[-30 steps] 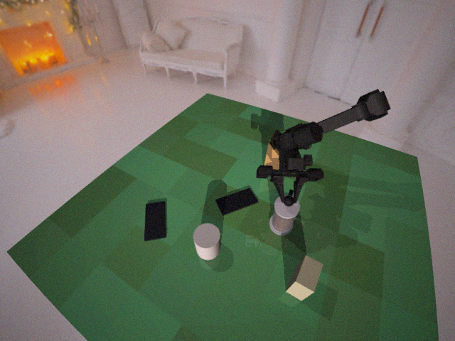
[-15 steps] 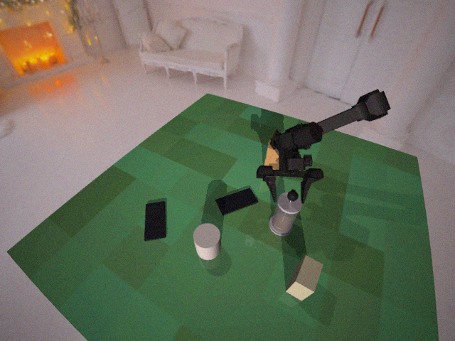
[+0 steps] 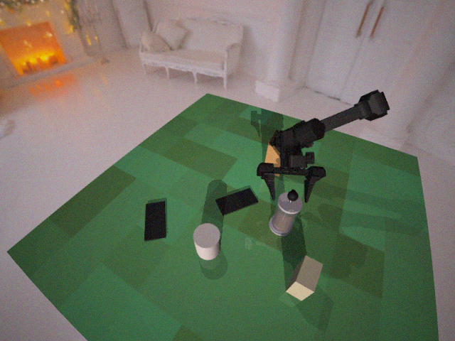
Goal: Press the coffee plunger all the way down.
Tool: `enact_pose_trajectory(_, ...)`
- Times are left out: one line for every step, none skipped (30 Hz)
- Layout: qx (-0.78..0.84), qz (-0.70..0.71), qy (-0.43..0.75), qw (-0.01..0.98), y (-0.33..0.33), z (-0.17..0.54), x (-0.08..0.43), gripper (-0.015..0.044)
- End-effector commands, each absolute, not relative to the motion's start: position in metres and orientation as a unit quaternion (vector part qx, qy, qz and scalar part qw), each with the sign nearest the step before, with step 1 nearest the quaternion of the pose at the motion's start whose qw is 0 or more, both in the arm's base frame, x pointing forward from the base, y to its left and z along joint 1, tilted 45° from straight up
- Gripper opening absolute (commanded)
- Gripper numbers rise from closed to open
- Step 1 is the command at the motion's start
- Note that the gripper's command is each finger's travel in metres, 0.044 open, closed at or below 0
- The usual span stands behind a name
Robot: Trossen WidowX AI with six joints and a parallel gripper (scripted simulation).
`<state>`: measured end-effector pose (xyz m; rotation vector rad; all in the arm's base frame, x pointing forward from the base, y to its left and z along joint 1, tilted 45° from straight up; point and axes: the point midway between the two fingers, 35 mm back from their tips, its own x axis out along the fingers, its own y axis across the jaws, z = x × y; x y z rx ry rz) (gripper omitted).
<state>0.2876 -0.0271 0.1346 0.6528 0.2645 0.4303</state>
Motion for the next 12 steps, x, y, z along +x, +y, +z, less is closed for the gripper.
enact_pose_trajectory(0.310,0.208,0.132,0.918,-0.041,0.145,0.284,0.0440)
enact_pose_trajectory(0.311,0.208,0.136,0.917,-0.045,0.148,0.280,0.0440)
enact_pose_trajectory(0.312,0.209,0.139,0.916,-0.050,0.153,0.276,0.0440)
enact_pose_trajectory(0.314,0.210,0.142,0.915,-0.054,0.158,0.271,0.0440)
enact_pose_trajectory(0.317,0.211,0.143,0.914,-0.057,0.164,0.265,0.0440)
enact_pose_trajectory(0.320,0.213,0.142,0.912,-0.060,0.171,0.259,0.0440)
enact_pose_trajectory(0.323,0.214,0.141,0.911,-0.062,0.176,0.254,0.0440)
enact_pose_trajectory(0.325,0.215,0.140,0.910,-0.063,0.180,0.251,0.0440)
enact_pose_trajectory(0.325,0.216,0.139,0.910,-0.064,0.181,0.250,0.0440)
enact_pose_trajectory(0.325,0.216,0.139,0.910,-0.064,0.181,0.250,0.0440)
enact_pose_trajectory(0.325,0.216,0.139,0.910,-0.064,0.181,0.250,0.0440)
enact_pose_trajectory(0.325,0.216,0.139,0.910,-0.064,0.181,0.250,0.0440)
